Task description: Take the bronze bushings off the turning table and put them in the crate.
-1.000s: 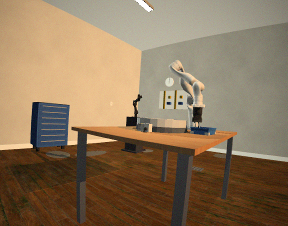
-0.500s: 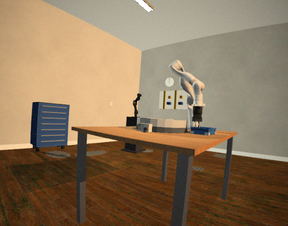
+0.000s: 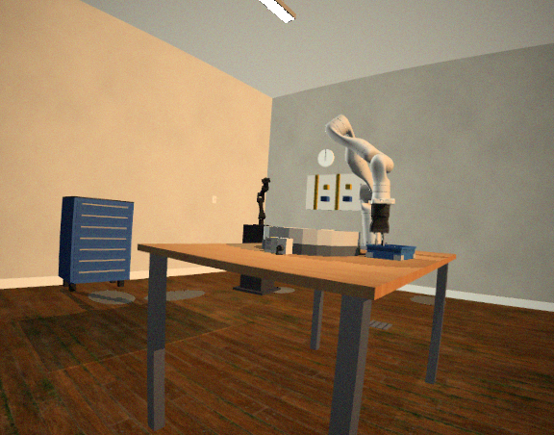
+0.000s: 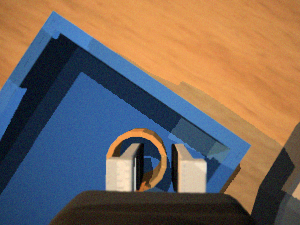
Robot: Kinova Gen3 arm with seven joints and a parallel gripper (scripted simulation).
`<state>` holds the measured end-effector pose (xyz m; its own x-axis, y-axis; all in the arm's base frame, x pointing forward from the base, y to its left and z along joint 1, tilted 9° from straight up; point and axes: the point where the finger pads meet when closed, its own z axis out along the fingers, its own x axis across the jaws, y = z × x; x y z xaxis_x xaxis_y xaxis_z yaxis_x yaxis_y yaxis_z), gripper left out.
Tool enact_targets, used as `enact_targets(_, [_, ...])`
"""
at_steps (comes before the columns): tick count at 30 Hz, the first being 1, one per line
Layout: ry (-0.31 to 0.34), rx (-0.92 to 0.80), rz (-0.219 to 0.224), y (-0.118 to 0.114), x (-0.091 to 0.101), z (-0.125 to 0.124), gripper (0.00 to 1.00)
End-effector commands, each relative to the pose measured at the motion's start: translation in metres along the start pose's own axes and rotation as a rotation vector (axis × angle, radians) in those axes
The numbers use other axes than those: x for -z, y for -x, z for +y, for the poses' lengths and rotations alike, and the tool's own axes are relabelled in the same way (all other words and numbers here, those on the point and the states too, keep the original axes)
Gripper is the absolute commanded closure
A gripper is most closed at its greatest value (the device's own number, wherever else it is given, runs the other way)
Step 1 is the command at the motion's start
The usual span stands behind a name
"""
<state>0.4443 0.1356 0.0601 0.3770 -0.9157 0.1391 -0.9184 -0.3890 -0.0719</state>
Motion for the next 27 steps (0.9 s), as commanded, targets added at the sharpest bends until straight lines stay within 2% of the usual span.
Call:
enact_targets(1, [-0.003, -0.001, 0.001, -0.0005, 0.0011, -0.0007, 0.53])
enact_targets(27, [-0.002, 0.0, 0.001, 0.0, 0.01, -0.0006, 0.53])
